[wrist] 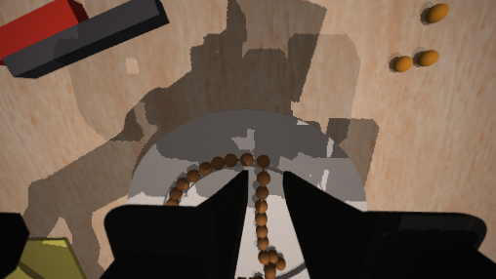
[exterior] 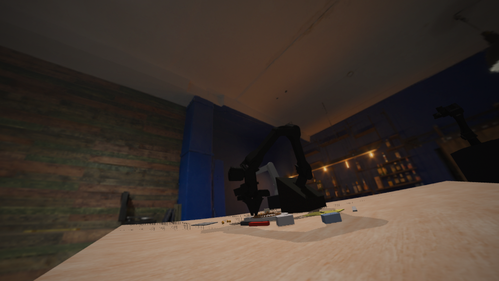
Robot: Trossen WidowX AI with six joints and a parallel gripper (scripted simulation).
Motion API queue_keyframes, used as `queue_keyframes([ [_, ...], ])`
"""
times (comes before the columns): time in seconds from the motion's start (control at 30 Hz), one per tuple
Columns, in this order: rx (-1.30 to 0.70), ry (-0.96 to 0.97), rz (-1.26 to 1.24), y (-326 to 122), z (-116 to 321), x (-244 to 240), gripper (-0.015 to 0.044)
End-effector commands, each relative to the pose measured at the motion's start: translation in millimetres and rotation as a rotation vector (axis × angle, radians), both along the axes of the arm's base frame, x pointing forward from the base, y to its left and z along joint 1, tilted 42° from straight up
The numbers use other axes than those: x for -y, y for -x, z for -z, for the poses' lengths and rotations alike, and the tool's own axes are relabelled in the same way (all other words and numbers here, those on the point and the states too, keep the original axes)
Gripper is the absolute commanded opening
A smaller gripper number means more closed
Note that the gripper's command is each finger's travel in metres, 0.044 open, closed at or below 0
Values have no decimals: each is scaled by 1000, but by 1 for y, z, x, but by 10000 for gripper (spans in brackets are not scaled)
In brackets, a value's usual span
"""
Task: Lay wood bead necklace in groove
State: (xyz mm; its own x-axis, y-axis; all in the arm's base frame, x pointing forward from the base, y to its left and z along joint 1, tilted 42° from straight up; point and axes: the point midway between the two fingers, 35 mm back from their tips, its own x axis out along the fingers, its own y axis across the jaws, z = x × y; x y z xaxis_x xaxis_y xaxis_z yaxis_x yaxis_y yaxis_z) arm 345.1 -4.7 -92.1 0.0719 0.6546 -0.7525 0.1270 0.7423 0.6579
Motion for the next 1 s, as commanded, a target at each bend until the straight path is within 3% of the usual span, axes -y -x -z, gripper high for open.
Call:
queue_keyframes([
  [0.0,-11,-7,1,2,4,-5,120],
  [0.13,-11,-7,1,2,4,-5,120],
  [0.3,-6,-2,-1,1,3,-3,0],
  [0.97,-6,-2,-1,1,3,-3,0],
])
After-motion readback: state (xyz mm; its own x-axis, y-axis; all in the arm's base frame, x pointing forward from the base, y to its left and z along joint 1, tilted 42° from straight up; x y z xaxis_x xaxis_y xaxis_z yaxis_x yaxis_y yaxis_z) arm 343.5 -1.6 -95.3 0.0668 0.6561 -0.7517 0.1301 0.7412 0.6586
